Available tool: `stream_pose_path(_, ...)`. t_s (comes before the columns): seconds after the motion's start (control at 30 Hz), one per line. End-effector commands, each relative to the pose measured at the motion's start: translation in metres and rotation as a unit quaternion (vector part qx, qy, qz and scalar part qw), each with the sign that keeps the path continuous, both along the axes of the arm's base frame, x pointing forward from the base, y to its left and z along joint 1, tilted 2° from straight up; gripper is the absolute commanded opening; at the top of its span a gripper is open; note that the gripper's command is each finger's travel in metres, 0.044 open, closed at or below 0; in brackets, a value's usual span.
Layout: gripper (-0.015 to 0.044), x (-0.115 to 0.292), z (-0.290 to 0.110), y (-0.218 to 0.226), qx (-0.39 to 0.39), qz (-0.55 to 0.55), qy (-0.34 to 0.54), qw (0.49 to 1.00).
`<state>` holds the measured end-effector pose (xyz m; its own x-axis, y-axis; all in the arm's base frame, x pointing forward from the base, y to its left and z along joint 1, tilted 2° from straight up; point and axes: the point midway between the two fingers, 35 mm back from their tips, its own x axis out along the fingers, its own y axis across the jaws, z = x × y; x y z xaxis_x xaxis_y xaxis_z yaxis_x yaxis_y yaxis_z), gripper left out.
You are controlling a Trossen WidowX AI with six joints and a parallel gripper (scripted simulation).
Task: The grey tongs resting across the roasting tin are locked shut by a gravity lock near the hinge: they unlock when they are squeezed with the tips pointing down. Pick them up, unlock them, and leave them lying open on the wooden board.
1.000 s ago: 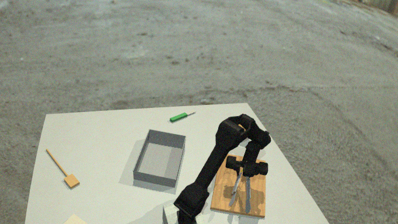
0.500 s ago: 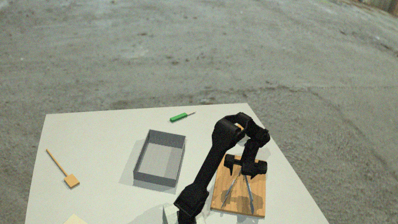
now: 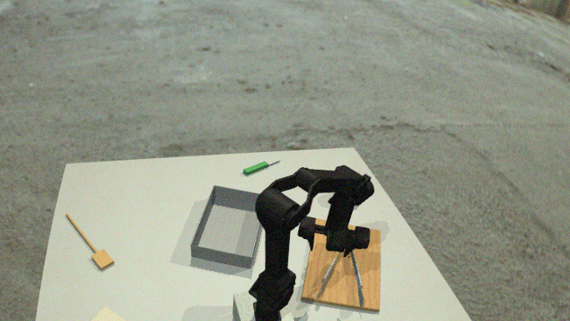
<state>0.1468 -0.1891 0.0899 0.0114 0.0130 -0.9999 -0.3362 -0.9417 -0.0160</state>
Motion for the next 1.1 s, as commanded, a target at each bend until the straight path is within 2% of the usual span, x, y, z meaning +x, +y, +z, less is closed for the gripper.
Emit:
stream_pose_path(0.0,0.0440,-0.004,0.001,0.004,0.004,0.002,0.006,1.000)
stream_pose_path(0.23,0.0440,-0.004,0.049,0.004,0.000,0.000,0.000,1.000)
stream_pose_path(1.07,0.0440,-0.004,0.051,0.004,0.000,0.000,0.000,1.000)
